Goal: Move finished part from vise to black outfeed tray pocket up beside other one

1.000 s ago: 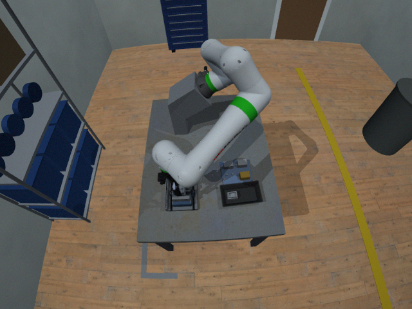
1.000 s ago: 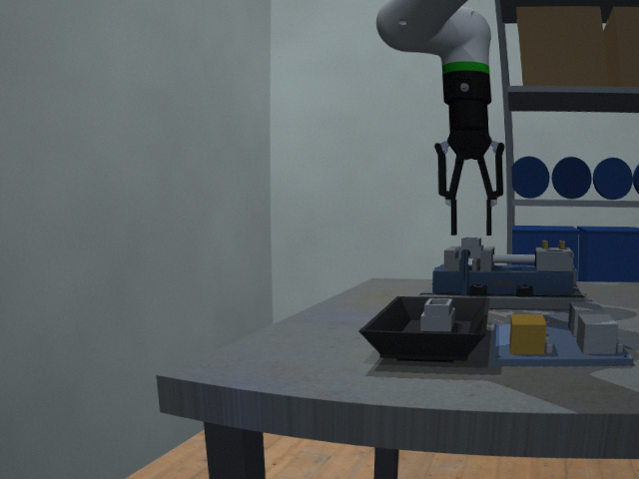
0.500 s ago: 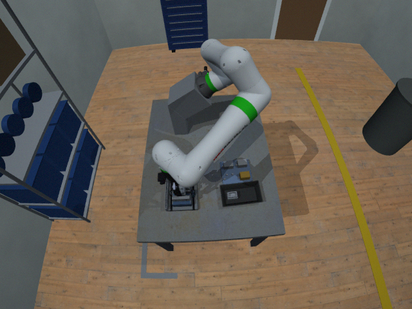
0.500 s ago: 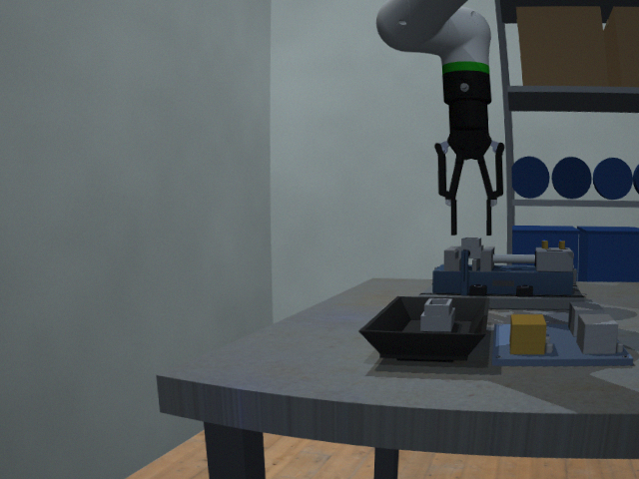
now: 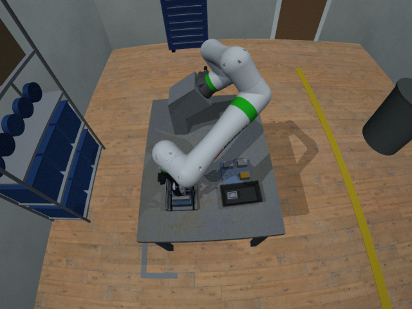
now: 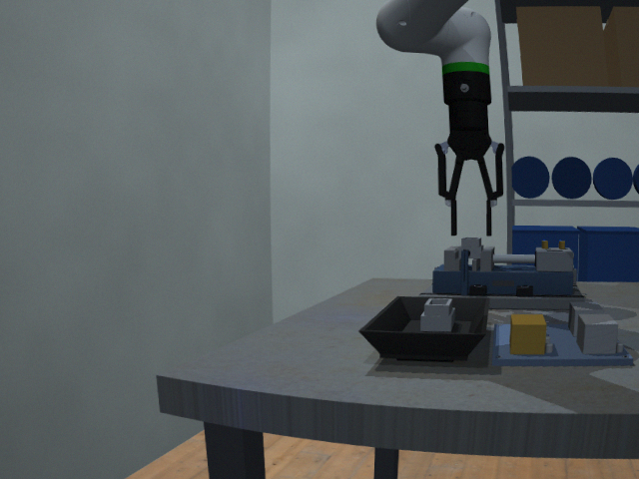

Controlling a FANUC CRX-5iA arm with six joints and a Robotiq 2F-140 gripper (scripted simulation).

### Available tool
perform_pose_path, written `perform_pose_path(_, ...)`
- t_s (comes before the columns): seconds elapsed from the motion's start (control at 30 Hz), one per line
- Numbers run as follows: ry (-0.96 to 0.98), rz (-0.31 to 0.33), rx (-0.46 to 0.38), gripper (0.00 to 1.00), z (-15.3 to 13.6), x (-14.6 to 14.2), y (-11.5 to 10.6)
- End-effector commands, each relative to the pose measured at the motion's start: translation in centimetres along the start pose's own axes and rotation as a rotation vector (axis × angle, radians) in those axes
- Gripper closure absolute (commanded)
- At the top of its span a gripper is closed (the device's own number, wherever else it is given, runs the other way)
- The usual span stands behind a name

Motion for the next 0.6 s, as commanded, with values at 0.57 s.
perform_pose_path(0.57, -0.001, 0.002, 0.001, 0.54, 0.03, -0.06, 0.50)
Point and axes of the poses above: the point where the finger pads meet when closed, its own y axis out along the fingers, its own x axis across the jaws, z = x × y, the point moved 3 cm from there along -y, back along the fingers, and after that the axes turned 10 degrees about y, right-handed, at the moved point
